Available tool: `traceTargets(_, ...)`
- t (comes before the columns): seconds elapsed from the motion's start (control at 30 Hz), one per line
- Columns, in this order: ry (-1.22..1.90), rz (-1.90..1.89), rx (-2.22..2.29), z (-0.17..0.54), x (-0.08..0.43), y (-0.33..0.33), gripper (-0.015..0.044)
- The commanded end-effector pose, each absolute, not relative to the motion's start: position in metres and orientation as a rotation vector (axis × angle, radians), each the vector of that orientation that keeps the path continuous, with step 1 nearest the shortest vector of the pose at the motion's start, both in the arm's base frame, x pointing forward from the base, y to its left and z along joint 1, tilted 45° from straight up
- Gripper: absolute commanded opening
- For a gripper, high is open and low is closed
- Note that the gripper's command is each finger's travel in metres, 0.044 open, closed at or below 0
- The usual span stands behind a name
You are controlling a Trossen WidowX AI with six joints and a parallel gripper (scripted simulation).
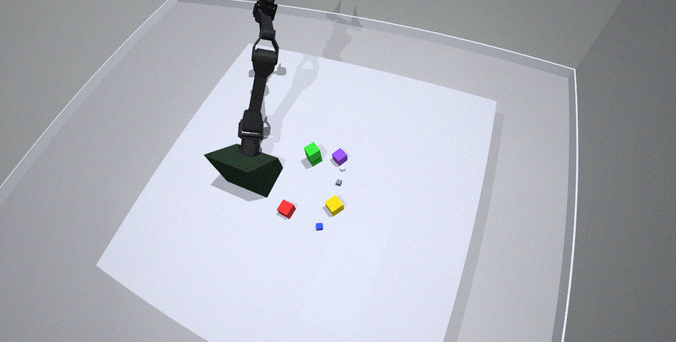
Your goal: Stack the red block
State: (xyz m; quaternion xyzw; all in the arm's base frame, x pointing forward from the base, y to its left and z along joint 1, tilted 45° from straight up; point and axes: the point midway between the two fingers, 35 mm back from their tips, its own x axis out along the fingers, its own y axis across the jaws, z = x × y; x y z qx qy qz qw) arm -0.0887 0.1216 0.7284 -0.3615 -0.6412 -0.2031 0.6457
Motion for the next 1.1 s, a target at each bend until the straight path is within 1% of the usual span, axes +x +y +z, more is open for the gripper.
traceTargets(0.0,-1.461,-0.469,-0.830,0.728,-0.089,0.123,0.0426)
traceTargets(0.03,-1.467,-0.489,-0.853,0.727,-0.091,0.126,0.0440)
traceTargets(0.3,-1.547,-0.799,-1.207,0.710,-0.109,0.186,0.0440)
traceTargets(0.57,-1.574,-1.155,-1.568,0.687,-0.102,0.248,0.0440)
traceTargets(0.77,-1.571,-1.411,-1.858,0.661,-0.080,0.299,0.0440)
traceTargets(0.97,-1.555,-1.656,-2.155,0.628,-0.044,0.347,0.0440)
traceTargets(1.07,-1.532,-1.645,-2.271,0.618,-0.017,0.360,0.0440)
